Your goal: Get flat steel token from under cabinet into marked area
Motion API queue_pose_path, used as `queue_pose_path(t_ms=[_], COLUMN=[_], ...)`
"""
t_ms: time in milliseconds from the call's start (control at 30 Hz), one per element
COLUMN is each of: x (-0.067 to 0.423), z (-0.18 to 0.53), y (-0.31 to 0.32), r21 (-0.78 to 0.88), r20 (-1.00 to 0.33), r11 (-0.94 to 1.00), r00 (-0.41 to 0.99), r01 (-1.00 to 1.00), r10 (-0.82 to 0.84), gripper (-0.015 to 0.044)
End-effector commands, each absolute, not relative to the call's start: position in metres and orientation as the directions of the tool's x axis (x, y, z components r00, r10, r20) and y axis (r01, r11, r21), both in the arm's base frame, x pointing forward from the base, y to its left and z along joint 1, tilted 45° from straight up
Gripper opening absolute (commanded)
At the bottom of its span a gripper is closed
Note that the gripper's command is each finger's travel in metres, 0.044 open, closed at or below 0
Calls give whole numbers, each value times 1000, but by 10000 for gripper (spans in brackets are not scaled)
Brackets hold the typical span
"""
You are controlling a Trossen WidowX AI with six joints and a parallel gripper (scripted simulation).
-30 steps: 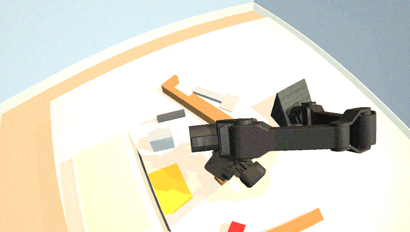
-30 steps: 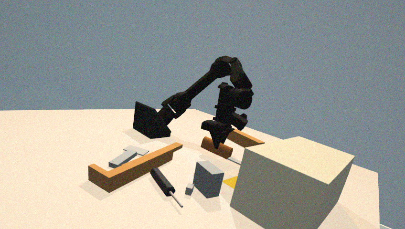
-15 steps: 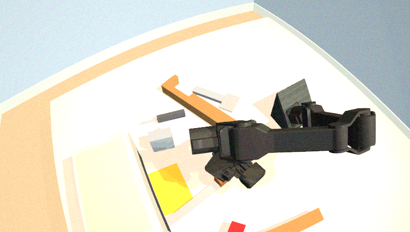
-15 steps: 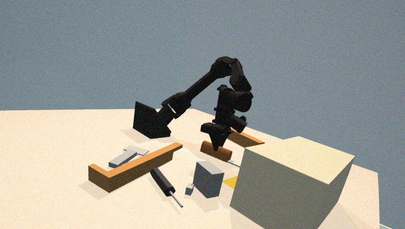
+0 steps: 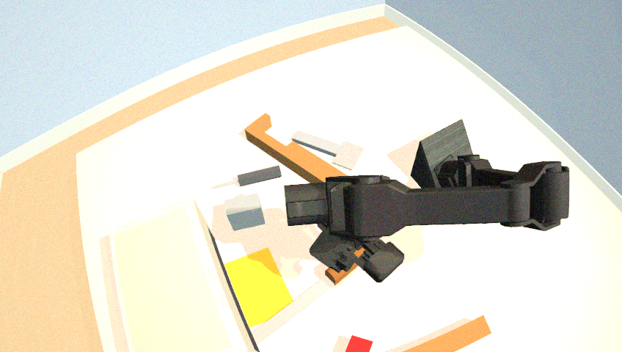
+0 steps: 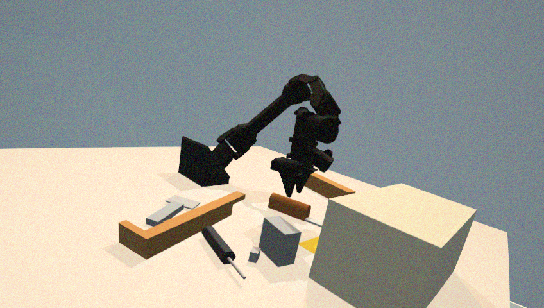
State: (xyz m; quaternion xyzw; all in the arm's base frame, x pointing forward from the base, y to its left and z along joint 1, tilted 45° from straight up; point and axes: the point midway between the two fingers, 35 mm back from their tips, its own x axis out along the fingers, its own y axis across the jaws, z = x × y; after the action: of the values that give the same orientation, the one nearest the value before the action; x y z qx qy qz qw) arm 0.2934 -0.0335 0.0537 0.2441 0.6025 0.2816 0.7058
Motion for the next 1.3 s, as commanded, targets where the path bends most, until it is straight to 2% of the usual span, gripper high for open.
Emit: queue_pose_path(t_ms=[0, 133, 467, 500, 733, 900, 1067, 1267], x=[292, 291, 293, 293, 293, 262, 262, 265], z=[69, 83, 79, 79, 79, 79, 73, 51], y=[-50, -63, -61, -61, -61, -64, -59, -37], r21=[679, 680, 673, 673, 674, 678, 678, 680], r20=[-719, -719, -721, -721, -721, -719, -719, -718], r11=[727, 726, 732, 732, 732, 727, 726, 725], r00=[111, 103, 124, 124, 124, 102, 101, 102], r01=[-104, -101, -104, -104, -104, -109, -109, -110], r10=[687, 687, 681, 681, 682, 687, 687, 688], gripper=[270, 270, 7, 0, 0, 131, 263, 270])
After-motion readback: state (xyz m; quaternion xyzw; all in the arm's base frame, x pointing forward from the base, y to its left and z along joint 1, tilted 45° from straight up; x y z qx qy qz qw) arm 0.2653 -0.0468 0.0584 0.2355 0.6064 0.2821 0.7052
